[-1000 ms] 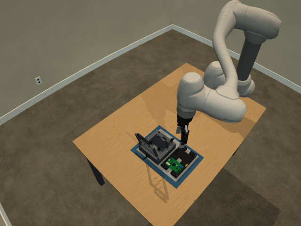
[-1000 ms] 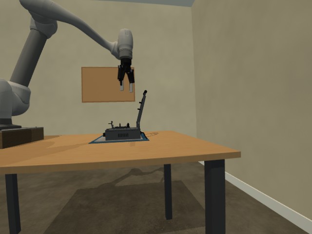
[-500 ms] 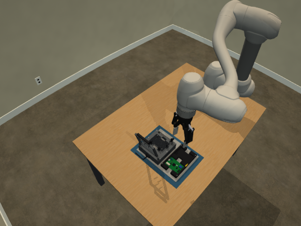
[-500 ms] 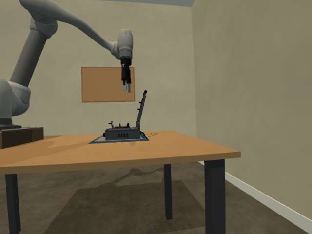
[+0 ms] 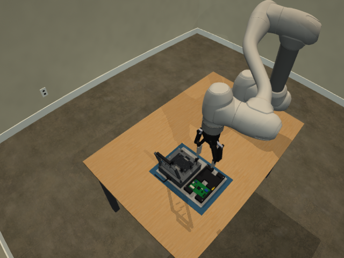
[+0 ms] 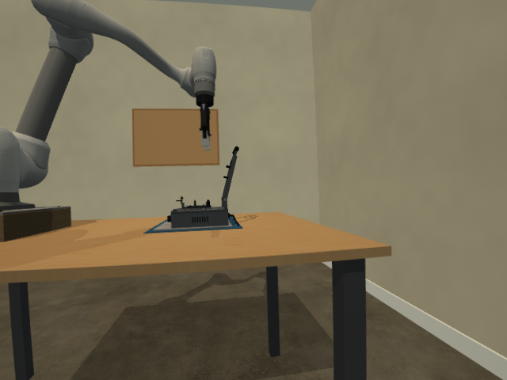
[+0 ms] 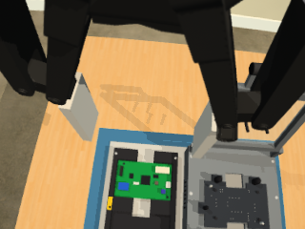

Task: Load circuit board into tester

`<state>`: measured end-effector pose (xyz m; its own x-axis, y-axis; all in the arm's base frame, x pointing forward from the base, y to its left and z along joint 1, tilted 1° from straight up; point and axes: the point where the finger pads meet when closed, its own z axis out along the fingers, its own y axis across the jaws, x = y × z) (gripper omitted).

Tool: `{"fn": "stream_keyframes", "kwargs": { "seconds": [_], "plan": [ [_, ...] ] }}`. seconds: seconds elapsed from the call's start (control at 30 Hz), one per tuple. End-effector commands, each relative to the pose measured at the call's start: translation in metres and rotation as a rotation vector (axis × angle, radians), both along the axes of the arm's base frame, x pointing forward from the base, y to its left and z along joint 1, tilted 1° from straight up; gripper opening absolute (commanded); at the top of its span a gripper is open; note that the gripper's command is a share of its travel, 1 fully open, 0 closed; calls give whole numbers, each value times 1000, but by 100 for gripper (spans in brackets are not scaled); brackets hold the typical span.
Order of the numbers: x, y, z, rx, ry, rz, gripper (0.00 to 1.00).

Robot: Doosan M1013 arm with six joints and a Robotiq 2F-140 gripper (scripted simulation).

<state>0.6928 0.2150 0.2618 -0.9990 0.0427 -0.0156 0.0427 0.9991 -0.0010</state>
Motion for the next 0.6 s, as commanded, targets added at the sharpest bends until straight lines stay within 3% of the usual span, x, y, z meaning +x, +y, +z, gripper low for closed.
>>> {"fn": "stream_keyframes", "kwargs": {
  "seconds": [0.0, 0.3, 0.57],
  "plan": [
    [2, 0, -1, 2, -2, 9, 58],
    [-1, 0, -19, 2, -2, 9, 58],
    [-9, 2, -78, 2, -2, 9, 58]
  ]
}}
